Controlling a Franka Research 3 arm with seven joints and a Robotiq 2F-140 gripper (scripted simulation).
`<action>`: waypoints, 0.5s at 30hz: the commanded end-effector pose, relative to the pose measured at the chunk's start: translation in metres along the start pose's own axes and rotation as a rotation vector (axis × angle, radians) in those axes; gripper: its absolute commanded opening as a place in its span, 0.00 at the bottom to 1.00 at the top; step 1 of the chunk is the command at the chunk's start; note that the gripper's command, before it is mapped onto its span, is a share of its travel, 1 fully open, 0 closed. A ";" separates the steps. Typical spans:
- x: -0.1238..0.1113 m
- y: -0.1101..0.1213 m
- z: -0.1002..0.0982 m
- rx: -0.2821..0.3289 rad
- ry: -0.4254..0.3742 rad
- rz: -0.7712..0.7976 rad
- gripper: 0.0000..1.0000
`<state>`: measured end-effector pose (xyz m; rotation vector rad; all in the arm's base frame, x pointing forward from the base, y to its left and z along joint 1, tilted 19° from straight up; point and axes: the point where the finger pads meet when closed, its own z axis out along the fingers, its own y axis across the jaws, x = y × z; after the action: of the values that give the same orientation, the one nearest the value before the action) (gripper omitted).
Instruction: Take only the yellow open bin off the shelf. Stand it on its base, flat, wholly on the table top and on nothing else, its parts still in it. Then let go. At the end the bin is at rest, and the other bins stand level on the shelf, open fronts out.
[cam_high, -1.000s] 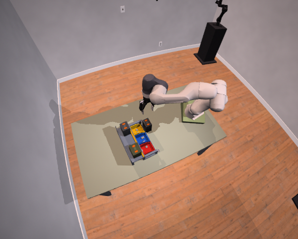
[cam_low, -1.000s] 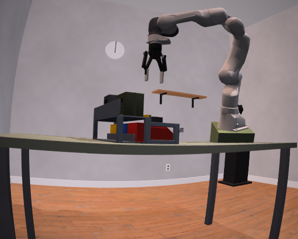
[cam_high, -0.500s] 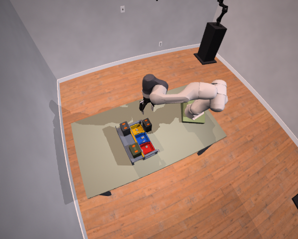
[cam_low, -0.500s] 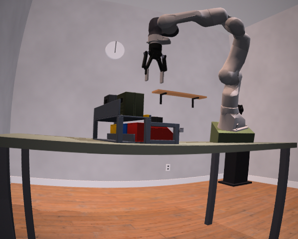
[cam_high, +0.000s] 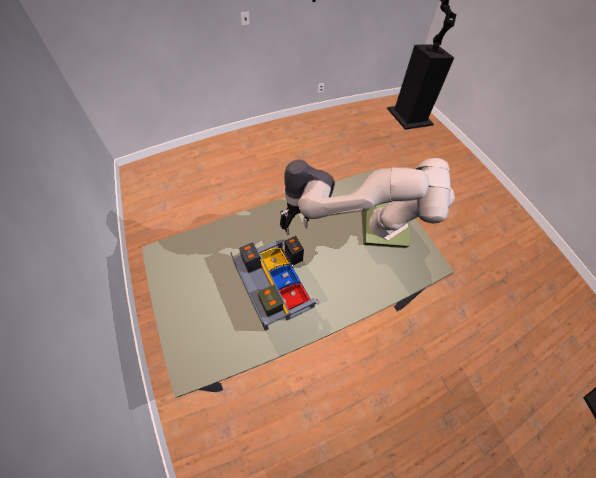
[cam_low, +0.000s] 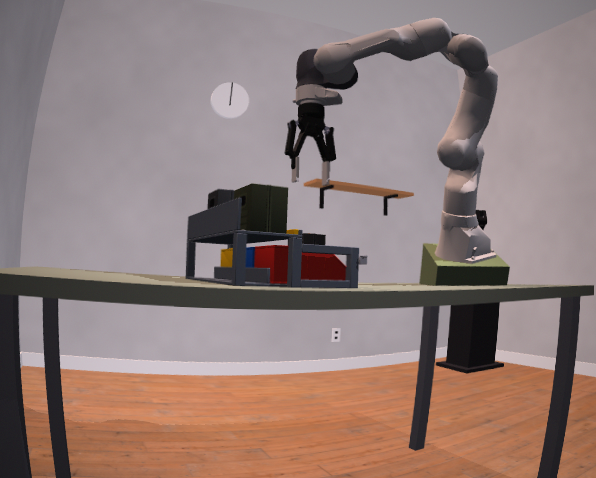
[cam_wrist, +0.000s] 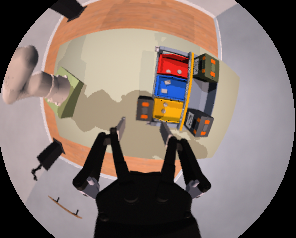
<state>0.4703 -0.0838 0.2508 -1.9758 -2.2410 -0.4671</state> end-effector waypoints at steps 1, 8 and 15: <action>-0.004 0.005 0.000 -0.016 -0.012 -0.005 0.57; -0.004 0.006 0.043 -0.015 -0.011 -0.004 0.57; -0.004 0.006 0.054 -0.016 -0.012 -0.005 0.57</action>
<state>0.4738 -0.0650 0.1998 -1.9617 -2.2367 -0.4649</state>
